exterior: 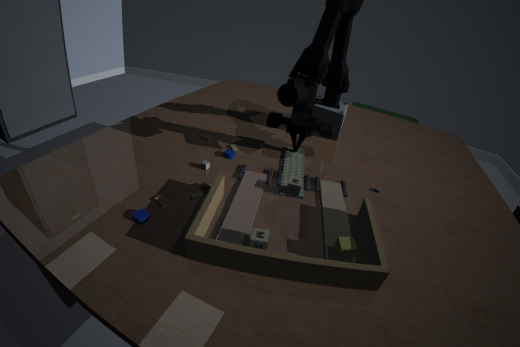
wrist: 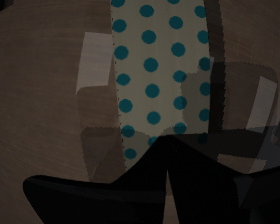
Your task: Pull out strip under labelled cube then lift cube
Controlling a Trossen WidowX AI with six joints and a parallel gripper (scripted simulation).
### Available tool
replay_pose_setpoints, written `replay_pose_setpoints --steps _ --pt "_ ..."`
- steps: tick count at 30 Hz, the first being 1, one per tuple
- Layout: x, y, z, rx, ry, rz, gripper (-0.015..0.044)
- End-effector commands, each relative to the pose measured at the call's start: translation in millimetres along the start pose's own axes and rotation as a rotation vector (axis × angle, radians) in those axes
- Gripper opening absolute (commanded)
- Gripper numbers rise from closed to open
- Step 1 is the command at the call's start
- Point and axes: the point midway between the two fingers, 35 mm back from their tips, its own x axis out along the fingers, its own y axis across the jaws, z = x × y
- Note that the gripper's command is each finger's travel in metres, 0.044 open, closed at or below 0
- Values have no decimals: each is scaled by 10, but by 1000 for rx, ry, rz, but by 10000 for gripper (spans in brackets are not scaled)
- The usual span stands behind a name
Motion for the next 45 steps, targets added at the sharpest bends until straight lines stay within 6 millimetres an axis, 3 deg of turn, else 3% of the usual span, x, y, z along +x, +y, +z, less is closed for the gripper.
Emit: replay_pose_setpoints --steps 1,4,7,11,16,28,45 --pt "34 32 -98 -3 30 7 0" --pt "-89 -5 12 -1 6 1 0" --pt "-397 -8 27 -3 27 6 0" --pt "-421 -7 26 -4 28 6 0" --pt "-412 0 273 86 27 5 131" --pt "-452 19 727 88 24 6 440" --pt "-522 58 1400 88 19 6 440"
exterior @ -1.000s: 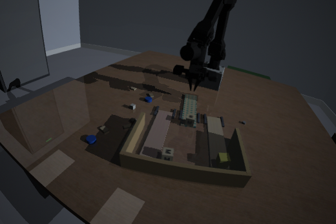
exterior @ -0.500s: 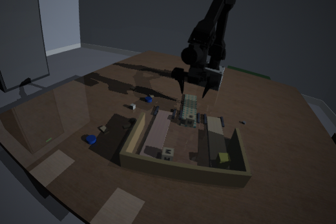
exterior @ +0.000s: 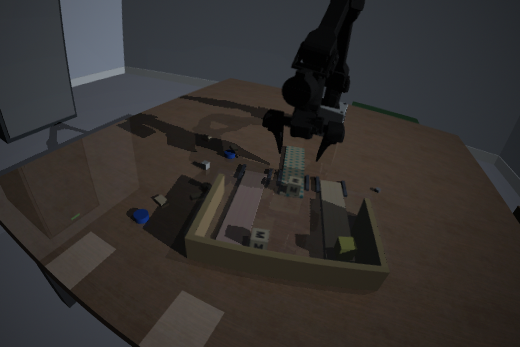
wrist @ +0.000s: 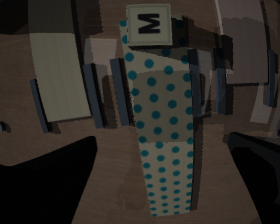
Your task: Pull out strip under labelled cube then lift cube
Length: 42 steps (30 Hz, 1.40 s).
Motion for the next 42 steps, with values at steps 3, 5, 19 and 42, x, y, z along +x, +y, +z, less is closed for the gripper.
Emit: replay_pose_setpoints --steps 3,5,19,42 --pt "-34 25 229 6 -2 -3 440" --pt "-46 35 310 6 -3 -3 440" --pt "-108 80 756 6 -6 -3 387" --pt "262 78 764 6 -6 -3 250"
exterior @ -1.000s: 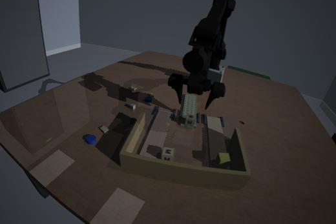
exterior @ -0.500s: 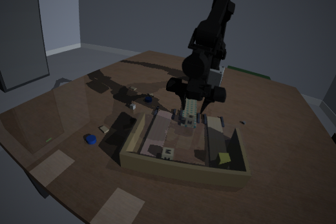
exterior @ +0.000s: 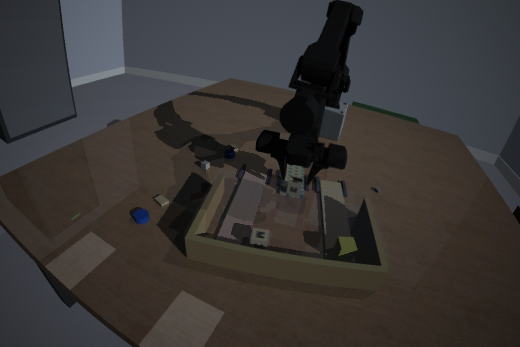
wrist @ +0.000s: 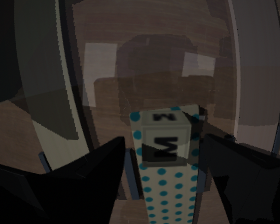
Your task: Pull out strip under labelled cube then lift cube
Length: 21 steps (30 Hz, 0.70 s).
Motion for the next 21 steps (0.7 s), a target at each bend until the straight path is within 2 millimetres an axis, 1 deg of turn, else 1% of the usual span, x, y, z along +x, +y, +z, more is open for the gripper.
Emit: replay_pose_setpoints --steps 1,10,14,18,21 --pt "77 -3 -17 7 5 -3 250" --pt "220 -2 -27 7 5 -2 250" --pt "230 -2 -28 7 5 -2 250" --pt "208 2 -20 0 4 1 145" --pt "208 2 -20 0 4 1 125"
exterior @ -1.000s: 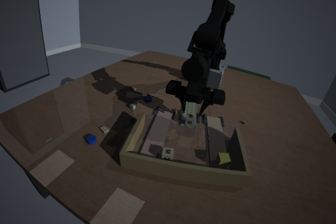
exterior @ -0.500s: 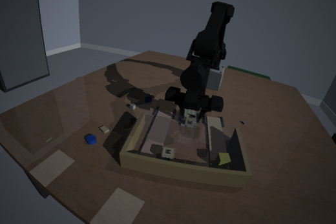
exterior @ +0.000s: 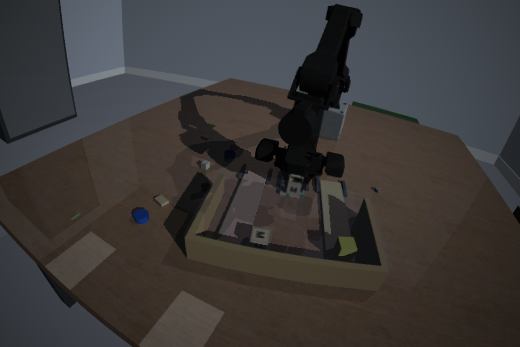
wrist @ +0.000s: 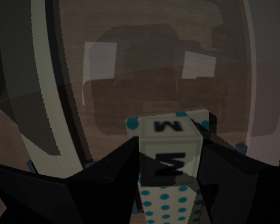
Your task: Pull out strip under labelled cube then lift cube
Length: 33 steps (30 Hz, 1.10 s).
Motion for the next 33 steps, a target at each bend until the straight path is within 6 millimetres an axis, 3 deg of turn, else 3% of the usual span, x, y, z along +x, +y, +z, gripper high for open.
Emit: replay_pose_setpoints --steps 1,3,7,23,33 --pt "-4 0 4 0 -1 0 118" --pt "-4 0 4 0 -1 0 105" --pt "-23 3 -17 0 -1 0 0" --pt "-409 79 -572 7 4 -3 0" --pt "-429 113 -829 7 6 -2 0"
